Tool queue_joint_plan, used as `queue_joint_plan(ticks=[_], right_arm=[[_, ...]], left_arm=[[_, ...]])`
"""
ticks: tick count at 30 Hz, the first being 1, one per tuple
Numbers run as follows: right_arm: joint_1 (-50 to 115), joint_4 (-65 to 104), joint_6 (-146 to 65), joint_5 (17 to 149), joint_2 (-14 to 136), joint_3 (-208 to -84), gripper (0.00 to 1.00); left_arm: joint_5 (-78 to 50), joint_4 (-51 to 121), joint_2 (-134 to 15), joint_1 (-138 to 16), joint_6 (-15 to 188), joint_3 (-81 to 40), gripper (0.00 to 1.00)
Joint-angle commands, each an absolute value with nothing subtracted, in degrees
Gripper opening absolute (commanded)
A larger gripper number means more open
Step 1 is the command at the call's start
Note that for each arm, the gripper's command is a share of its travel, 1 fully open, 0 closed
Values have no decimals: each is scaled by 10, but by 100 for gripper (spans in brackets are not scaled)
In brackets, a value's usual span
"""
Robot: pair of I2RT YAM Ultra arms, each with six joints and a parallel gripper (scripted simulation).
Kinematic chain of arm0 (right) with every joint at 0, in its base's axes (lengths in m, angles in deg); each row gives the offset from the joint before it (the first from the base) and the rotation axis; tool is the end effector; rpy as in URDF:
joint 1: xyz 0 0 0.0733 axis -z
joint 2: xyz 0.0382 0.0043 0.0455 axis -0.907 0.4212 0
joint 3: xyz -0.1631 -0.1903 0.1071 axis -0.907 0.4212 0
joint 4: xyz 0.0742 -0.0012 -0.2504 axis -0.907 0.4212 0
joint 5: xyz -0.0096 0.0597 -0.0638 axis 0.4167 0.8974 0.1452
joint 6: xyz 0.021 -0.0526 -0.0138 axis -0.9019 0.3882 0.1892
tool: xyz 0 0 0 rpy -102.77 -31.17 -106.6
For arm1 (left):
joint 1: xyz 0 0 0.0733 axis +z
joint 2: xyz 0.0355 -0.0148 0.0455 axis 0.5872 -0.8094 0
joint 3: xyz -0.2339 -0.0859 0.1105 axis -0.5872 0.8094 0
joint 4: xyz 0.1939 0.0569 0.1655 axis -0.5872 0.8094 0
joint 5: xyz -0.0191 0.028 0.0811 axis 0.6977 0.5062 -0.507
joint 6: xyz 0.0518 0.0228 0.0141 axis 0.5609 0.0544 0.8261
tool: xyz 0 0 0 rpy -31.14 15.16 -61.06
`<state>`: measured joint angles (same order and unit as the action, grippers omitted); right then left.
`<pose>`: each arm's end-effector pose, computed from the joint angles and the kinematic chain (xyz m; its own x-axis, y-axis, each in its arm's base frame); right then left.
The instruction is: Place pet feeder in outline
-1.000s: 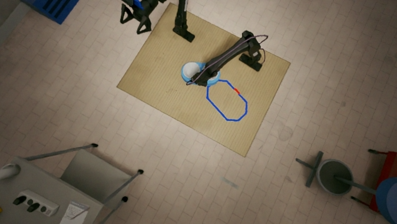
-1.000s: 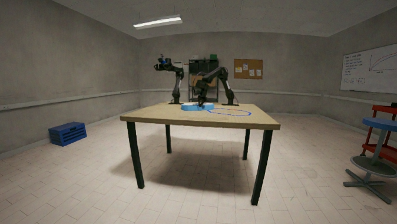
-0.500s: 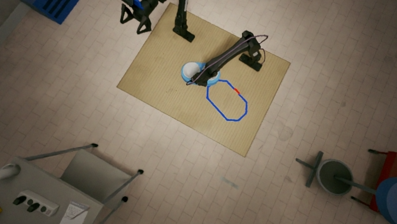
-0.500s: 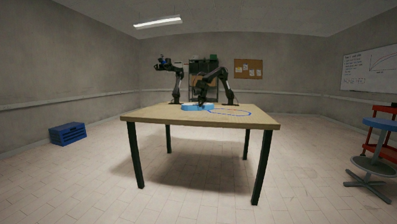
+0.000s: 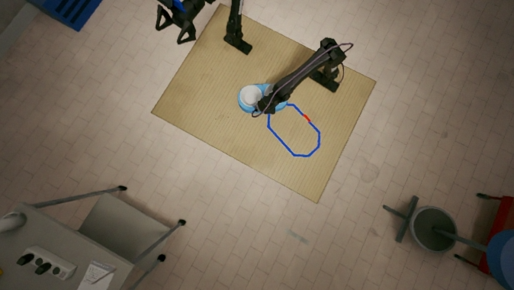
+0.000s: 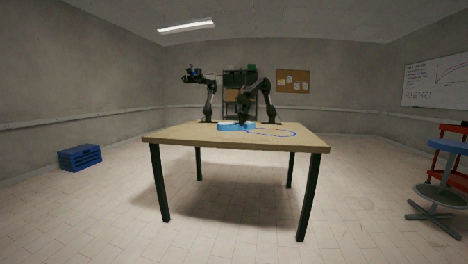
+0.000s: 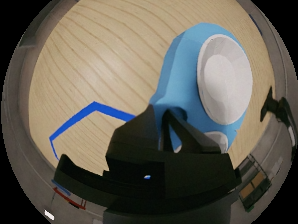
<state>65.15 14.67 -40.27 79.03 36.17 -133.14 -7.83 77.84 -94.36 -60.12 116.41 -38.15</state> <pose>0.2457 0.0008 0.4091 0.0112 -0.0008 -0.9999 0.0001 1.0000 -0.0008 0.3824 -0.1773 0.1754 -0.5665 0.7657 -0.3045 0.8045 0.5939 -0.0032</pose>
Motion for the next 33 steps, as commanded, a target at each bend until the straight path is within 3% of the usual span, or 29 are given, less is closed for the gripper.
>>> queue_joint_plan(ticks=[1,33], right_arm=[[648,131,-398,793,346,-1356,100],[648,131,-398,793,346,-1356,100]], left_arm=[[-89,771,-923,-591,1149,-369,16],[-150,695,-793,-506,936,-181,16]])
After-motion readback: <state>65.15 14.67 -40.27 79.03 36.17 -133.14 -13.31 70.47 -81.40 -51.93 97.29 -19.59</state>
